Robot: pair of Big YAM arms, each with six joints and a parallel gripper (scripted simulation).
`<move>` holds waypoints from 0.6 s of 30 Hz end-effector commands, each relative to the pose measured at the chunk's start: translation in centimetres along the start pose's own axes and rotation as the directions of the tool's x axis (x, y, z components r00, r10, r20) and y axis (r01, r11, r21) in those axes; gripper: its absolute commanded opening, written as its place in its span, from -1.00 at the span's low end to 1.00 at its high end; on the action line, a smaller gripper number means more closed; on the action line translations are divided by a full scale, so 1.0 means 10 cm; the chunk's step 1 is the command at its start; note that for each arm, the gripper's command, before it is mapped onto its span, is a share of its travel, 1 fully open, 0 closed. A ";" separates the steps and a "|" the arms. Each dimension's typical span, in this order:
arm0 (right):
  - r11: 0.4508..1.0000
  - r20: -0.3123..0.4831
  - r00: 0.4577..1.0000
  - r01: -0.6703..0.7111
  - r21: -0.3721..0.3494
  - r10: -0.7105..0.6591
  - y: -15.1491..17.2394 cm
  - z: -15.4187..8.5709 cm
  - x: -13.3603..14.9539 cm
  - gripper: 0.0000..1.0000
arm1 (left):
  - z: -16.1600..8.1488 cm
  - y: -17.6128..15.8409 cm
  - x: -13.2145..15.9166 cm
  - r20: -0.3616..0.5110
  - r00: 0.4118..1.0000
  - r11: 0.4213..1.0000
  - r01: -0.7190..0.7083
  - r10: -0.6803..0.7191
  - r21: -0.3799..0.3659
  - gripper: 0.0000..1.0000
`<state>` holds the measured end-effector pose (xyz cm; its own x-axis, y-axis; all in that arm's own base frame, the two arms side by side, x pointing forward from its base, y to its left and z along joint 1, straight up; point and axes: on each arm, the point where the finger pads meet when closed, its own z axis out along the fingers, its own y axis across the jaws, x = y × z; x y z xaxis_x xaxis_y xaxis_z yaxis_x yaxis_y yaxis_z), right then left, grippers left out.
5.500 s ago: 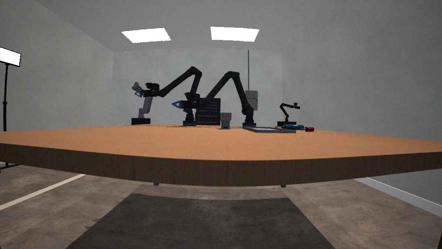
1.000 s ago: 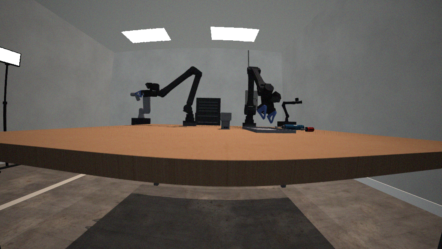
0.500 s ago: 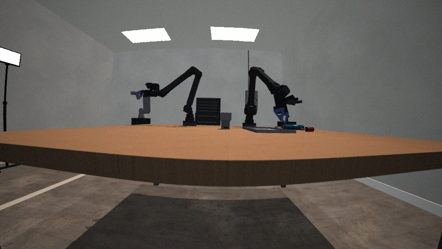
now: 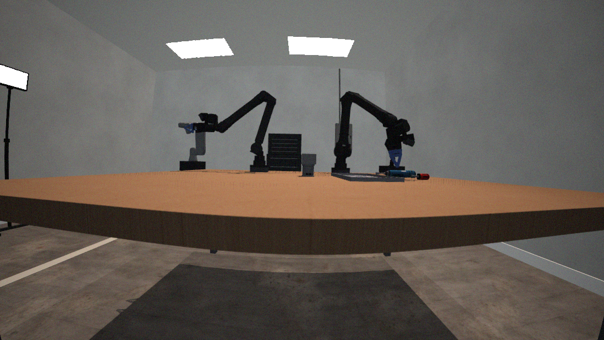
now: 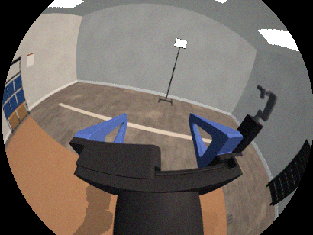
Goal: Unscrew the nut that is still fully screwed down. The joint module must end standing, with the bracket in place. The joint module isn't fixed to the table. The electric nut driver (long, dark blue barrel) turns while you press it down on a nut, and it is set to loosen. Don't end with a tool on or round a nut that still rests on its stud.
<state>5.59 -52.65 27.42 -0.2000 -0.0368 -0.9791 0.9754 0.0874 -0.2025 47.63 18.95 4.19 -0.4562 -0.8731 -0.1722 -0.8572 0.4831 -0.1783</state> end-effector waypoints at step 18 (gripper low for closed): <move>1.000 0.038 0.999 -0.001 0.008 0.001 -0.04 0.07 -0.19 1.00 | -0.42 1.45 -0.49 -0.061 0.906 0.892 0.398 -0.419 -0.215 0.30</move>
<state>5.59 -52.65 27.42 -0.2000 -0.0368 -0.9791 0.9754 0.0874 -0.2025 36.05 27.78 5.27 -0.1322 -0.9910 -0.0197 -0.9910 0.1326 -0.0190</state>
